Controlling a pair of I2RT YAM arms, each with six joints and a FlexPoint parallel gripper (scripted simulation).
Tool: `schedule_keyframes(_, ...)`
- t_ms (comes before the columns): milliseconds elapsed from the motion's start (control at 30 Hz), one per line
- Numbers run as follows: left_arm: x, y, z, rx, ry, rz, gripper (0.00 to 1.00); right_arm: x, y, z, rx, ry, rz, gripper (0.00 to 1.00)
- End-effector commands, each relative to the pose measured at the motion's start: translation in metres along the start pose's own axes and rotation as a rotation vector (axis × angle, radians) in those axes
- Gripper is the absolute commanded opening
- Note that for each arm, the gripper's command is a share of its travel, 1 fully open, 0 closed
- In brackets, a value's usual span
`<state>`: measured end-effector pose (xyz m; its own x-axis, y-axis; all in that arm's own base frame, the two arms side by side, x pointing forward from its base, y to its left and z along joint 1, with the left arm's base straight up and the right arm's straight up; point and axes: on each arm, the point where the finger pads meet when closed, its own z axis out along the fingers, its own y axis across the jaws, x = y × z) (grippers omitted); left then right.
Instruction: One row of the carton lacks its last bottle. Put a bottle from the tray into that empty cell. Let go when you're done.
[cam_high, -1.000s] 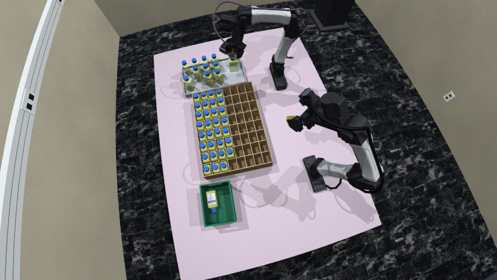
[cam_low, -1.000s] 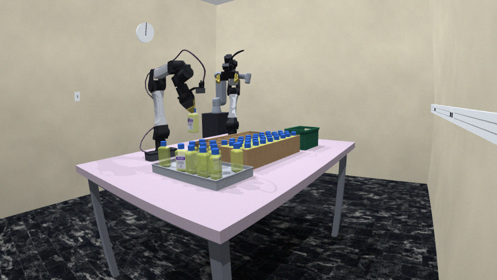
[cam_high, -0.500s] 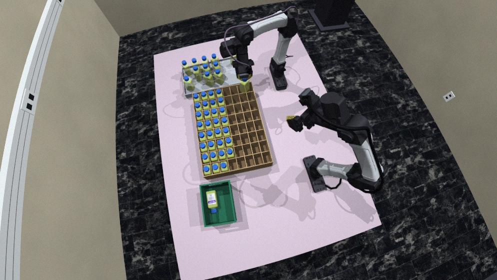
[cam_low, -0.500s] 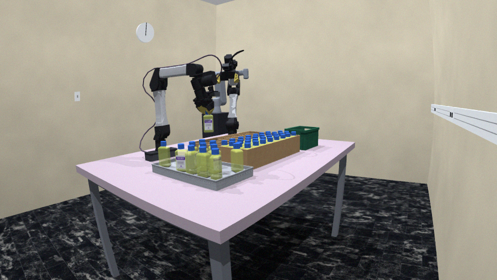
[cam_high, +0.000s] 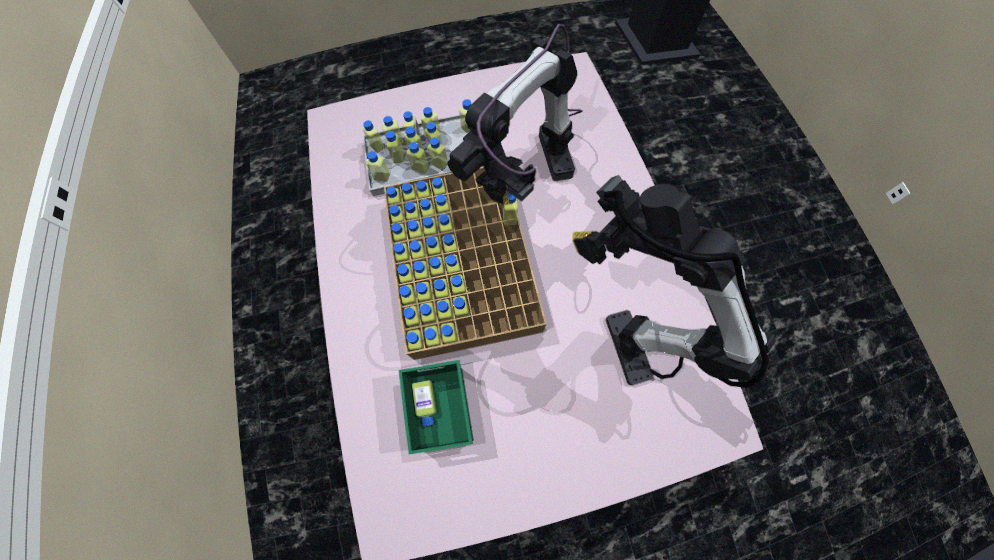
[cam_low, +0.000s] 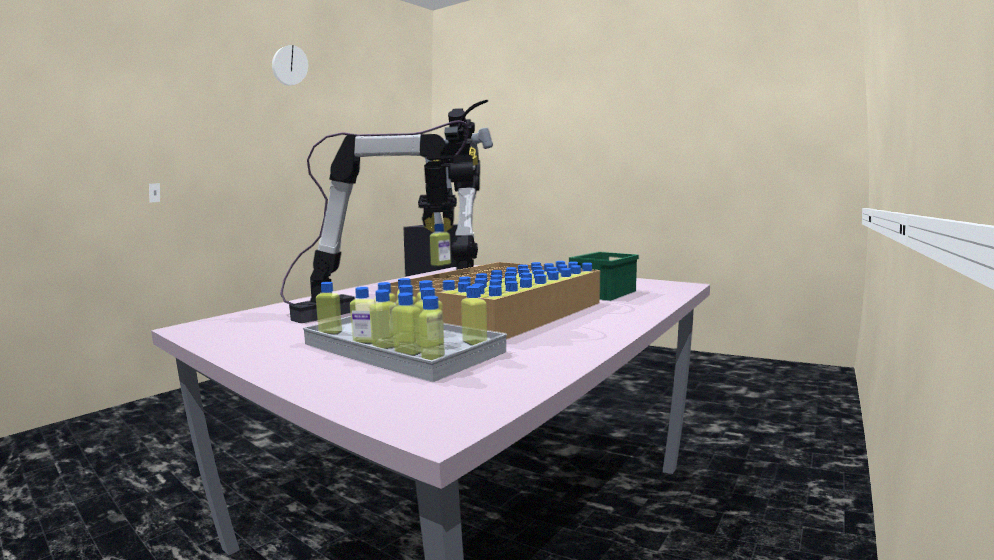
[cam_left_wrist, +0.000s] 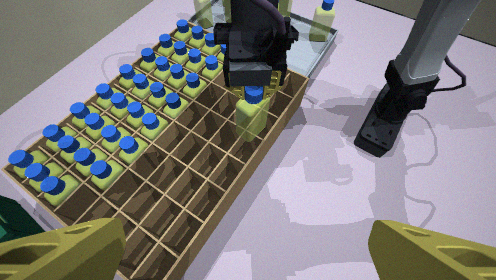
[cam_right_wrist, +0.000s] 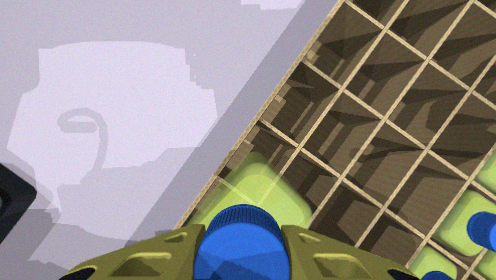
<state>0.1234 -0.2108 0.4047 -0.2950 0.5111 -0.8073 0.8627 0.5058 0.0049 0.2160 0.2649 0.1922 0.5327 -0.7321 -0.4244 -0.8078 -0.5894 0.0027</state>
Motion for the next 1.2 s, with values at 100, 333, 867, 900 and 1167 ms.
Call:
schedule_keyframes(100, -0.002, 0.0, -0.003, 0.005, -0.012, -0.002, 1.0, -0.02, -0.009, -0.003, -0.021, -0.009, -0.123, 0.16)
schedule_keyframes(333, -0.002, 0.0, -0.003, 0.005, -0.012, -0.002, 1.0, -0.02, -0.012, 0.001, -0.028, -0.003, -0.133, 0.16)
schedule_keyframes(867, -0.002, 0.0, -0.003, 0.005, -0.012, -0.002, 1.0, -0.013, -0.01, 0.017, -0.064, 0.001, -0.132, 0.16)
schedule_keyframes(900, -0.002, 0.0, -0.003, 0.005, -0.012, -0.002, 1.0, -0.013, -0.018, 0.019, -0.046, 0.003, -0.141, 0.16)
schedule_keyframes(1167, -0.002, 0.0, -0.003, 0.005, -0.012, -0.002, 1.0, -0.006, -0.009, 0.027, -0.049, 0.005, -0.127, 0.16)
